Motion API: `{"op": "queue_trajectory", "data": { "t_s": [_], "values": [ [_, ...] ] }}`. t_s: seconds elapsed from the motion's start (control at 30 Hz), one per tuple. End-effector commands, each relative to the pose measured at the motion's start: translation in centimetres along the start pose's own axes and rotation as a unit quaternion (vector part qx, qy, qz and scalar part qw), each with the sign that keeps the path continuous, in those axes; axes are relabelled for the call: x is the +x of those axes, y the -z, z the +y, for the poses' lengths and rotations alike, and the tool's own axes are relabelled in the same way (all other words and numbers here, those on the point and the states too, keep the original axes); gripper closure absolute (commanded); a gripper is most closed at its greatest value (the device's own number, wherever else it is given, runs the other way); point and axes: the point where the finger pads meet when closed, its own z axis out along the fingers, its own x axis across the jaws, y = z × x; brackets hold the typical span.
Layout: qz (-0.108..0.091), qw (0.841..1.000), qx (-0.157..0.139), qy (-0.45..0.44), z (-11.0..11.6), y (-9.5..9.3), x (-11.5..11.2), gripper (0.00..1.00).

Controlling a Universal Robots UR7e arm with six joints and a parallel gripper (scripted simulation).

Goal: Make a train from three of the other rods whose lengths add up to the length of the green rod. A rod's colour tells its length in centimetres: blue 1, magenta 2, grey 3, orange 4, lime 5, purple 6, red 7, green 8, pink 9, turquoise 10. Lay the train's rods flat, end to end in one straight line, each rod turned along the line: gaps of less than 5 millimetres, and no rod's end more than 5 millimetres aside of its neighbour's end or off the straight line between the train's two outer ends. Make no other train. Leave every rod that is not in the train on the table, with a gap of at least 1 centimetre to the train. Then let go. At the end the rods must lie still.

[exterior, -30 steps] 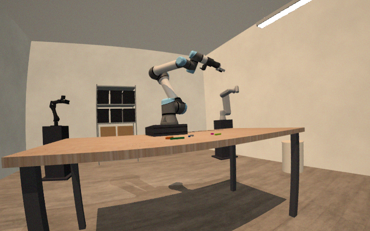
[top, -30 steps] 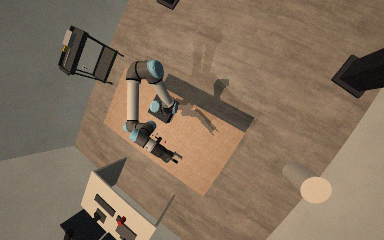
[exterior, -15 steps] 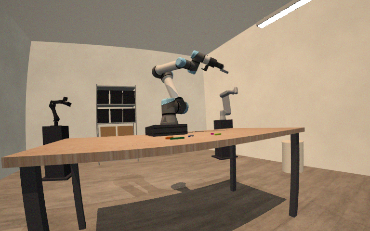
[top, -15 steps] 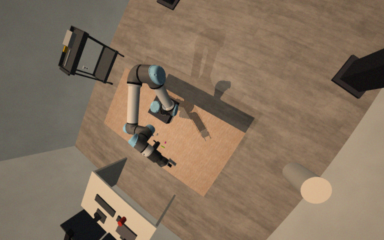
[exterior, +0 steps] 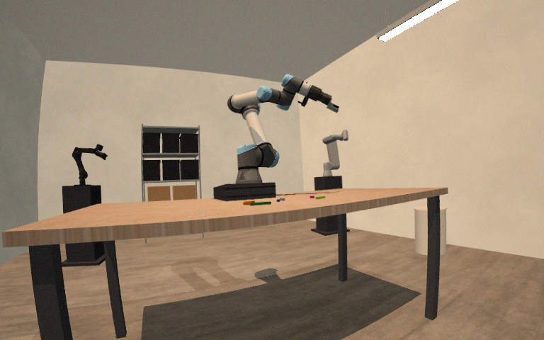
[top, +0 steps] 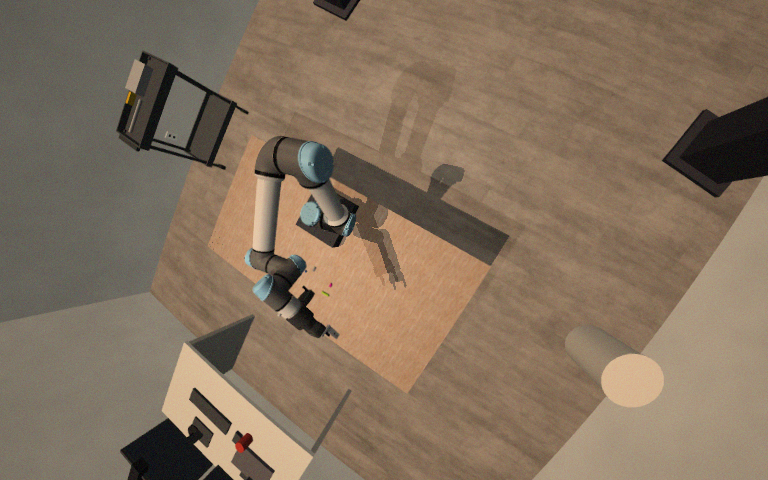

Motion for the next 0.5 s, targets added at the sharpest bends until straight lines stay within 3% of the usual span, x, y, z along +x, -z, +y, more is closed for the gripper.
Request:
{"op": "queue_trajectory", "data": {
  "t_s": [0.0, 0.1, 0.13, 0.47],
  "values": [
    [-0.044, 0.997, -0.003, -0.071, 0.7, -0.7, -4.8, 0.0],
    [-0.05, 0.996, -0.003, -0.08, 0.8, -0.7, -5.5, 0.0],
    [-0.066, 0.992, -0.005, -0.107, 1.0, -0.8, -7.3, 0.0],
    [-0.118, 0.974, -0.015, -0.194, 1.2, -0.7, -13.4, 0.0]
  ]
}}
